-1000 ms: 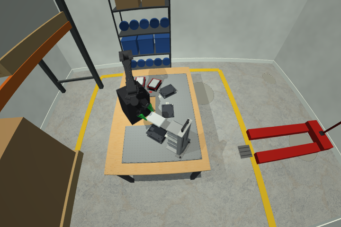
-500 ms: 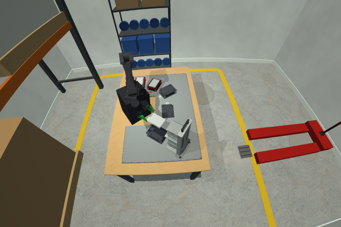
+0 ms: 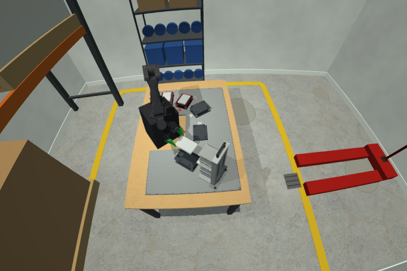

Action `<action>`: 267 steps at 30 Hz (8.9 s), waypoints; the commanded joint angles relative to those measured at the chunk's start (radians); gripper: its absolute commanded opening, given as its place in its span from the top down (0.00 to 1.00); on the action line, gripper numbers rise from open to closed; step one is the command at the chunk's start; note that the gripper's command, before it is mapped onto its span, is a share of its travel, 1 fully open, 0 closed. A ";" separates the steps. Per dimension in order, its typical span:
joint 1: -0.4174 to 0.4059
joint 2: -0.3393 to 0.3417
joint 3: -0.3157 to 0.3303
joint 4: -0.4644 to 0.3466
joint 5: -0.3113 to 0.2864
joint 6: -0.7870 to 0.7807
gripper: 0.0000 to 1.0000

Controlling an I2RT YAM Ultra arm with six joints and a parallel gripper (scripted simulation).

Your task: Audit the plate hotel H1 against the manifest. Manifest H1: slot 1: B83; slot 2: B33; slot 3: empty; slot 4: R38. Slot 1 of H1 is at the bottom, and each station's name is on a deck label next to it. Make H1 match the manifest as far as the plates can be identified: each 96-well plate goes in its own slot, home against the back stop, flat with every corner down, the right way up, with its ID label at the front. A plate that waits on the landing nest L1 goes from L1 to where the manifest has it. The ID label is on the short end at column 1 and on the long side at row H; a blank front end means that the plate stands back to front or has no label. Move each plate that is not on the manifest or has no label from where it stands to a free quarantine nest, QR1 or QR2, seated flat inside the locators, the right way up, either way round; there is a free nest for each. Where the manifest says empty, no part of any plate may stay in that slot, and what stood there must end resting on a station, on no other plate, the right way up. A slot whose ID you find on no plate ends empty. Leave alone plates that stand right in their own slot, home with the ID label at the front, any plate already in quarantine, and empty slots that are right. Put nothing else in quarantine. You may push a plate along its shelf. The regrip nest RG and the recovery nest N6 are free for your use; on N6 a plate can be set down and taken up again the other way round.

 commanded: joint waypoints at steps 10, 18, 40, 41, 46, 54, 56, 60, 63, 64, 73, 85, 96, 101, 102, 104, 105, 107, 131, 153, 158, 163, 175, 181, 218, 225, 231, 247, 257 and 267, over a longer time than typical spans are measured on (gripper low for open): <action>0.015 0.060 -0.015 0.112 -0.008 0.008 0.14; 0.019 0.059 -0.026 0.153 -0.007 0.009 0.14; 0.024 0.219 -0.025 0.288 -0.002 0.018 0.14; 0.025 0.225 -0.026 0.295 -0.002 0.018 0.14; 0.025 0.257 -0.029 0.328 0.000 0.020 0.14; 0.031 0.295 -0.024 0.367 0.001 0.022 0.14; 0.029 0.308 -0.021 0.380 0.002 0.023 0.14; 0.033 0.334 -0.013 0.405 0.003 0.024 0.14; 0.035 0.354 -0.004 0.424 0.003 0.025 0.14; 0.033 0.353 -0.001 0.422 0.002 0.024 0.14; 0.036 0.397 0.007 0.465 0.006 0.028 0.14; 0.040 0.461 0.014 0.523 0.008 0.031 0.14; 0.044 0.532 0.025 0.585 0.011 0.035 0.14; 0.046 0.557 0.030 0.606 0.012 0.037 0.14; 0.046 0.557 0.030 0.606 0.012 0.037 0.14; 0.047 0.571 0.032 0.618 0.012 0.037 0.14; 0.048 0.577 0.034 0.623 0.012 0.038 0.14; 0.048 0.589 0.036 0.633 0.014 0.039 0.14; 0.057 0.724 0.071 0.736 0.019 0.047 0.14; 0.067 0.822 0.107 0.802 0.028 0.056 0.14; 0.081 0.792 0.120 0.796 0.039 0.069 0.14; 0.095 0.786 0.135 0.765 0.048 0.081 0.14; 0.120 0.782 0.165 0.744 0.063 0.103 0.14; 0.134 0.781 0.183 0.729 0.073 0.115 0.14; 0.201 0.784 0.291 0.644 0.118 0.171 0.14; 0.210 0.790 0.308 0.629 0.123 0.179 0.14; 0.217 0.797 0.327 0.623 0.129 0.186 0.14; 0.210 0.800 0.308 0.623 0.129 0.180 0.14; 0.224 0.817 0.339 0.619 0.129 0.188 0.14; 0.235 0.819 0.362 0.605 0.138 0.198 0.14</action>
